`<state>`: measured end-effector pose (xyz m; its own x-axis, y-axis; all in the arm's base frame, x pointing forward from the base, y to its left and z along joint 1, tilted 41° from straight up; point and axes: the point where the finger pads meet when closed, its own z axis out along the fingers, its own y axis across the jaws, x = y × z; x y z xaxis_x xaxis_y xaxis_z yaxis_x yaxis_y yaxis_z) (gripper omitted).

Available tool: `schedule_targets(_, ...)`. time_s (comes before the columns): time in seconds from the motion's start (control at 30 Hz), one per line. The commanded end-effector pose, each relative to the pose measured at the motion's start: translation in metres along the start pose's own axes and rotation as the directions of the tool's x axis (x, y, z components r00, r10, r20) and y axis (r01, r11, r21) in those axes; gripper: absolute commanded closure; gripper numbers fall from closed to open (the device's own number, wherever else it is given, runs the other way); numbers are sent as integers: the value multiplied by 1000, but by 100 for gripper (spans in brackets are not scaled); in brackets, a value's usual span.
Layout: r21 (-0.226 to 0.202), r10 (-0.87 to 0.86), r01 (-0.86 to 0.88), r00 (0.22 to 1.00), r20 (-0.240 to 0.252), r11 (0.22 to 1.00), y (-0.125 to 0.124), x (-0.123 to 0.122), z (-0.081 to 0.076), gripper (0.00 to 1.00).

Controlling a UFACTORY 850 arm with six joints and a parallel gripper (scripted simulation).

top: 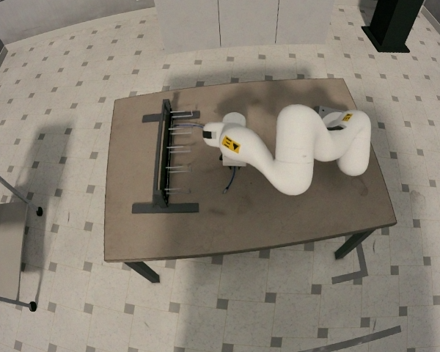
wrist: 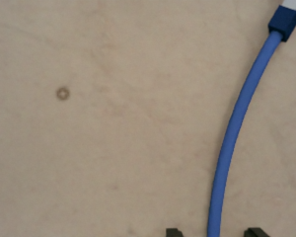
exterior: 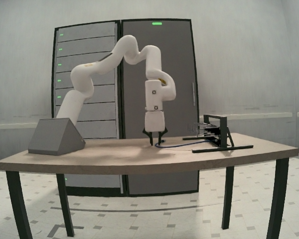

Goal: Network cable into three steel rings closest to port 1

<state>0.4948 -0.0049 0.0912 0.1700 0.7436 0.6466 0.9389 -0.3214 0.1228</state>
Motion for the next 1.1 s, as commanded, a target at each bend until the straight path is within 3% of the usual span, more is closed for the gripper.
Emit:
schedule_targets(0.0,-1,0,0,1000,0,1000,1,0,0,65)
schedule_targets(0.67,-1,0,0,1000,0,1000,1,0,0,65)
schedule_targets(0.7,-1,0,0,1000,0,1000,1,0,0,100)
schedule_targets(1.07,-1,0,0,1000,0,1000,1,0,0,100)
